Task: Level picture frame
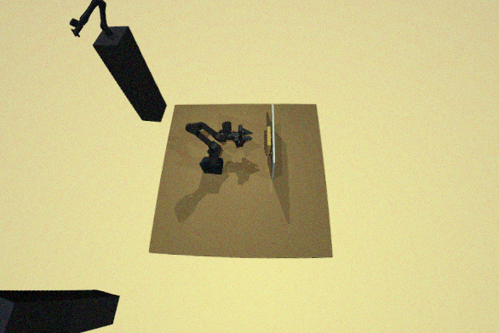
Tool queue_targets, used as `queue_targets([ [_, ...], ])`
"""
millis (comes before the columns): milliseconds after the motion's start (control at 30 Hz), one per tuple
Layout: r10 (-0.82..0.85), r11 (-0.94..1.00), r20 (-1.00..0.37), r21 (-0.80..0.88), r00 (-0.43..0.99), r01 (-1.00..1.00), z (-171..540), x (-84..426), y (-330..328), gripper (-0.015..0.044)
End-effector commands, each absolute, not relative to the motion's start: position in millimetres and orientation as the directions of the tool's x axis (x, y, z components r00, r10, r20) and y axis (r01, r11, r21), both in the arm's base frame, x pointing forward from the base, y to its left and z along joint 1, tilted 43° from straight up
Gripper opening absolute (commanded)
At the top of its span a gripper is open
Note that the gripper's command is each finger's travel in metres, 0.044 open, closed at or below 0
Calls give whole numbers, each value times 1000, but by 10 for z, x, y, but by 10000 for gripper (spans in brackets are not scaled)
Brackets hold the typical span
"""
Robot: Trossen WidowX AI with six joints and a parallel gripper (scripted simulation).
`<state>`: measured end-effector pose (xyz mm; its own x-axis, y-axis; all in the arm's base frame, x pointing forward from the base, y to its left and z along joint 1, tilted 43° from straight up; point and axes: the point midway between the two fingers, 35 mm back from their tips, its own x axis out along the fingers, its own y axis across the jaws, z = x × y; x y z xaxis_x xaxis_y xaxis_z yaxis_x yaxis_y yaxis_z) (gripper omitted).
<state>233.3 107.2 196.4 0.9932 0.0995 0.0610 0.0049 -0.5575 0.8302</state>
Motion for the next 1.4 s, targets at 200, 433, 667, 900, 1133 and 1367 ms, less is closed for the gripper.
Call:
queue_targets([
  [200,102,-563,64,826,993,4,2023,2550,1127,260],
  [433,102,-562,67,827,993,2,2025,3074,1160,260],
  [667,102,-562,67,827,993,2,2016,3128,1156,260],
  [900,102,-562,67,827,993,2,2016,3128,1156,260],
  [1133,102,-562,67,827,993,2,2027,3194,1166,260],
  [1367,102,-562,68,827,993,1,2039,3304,1180,260],
])
